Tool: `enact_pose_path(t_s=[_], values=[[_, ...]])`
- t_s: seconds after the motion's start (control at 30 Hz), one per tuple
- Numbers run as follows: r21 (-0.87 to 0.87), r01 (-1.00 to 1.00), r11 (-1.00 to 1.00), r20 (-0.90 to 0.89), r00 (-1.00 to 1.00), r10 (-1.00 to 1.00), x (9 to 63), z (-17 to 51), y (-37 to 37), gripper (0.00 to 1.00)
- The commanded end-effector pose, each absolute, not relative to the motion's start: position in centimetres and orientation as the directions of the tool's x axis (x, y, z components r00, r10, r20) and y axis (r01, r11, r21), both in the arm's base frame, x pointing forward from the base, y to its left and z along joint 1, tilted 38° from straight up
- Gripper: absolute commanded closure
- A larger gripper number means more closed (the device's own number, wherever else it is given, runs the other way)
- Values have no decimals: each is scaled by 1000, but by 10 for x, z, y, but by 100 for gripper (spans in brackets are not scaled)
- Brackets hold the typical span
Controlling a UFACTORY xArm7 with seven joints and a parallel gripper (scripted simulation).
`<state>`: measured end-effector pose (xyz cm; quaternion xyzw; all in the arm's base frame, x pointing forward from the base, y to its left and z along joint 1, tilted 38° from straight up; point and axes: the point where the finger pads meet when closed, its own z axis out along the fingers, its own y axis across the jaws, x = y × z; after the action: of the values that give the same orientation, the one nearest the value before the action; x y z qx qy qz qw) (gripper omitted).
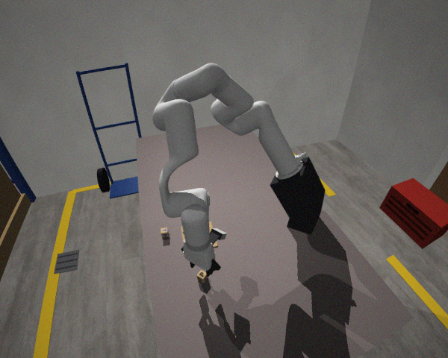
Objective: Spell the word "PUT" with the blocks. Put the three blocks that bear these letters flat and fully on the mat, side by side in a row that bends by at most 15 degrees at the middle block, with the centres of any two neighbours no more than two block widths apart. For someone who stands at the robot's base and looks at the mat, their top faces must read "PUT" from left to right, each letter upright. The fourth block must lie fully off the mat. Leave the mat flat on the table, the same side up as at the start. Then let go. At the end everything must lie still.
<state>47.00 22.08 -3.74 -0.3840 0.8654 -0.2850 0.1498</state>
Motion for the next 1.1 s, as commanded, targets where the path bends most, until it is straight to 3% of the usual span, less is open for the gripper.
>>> enact_pose_path(t_s=[0.0, 1.07], values=[[-607, -580, 543, -44, -658, -752, 472, -39, 222, 31], [-607, -580, 543, -44, -658, -752, 484, -57, 214, 31]])
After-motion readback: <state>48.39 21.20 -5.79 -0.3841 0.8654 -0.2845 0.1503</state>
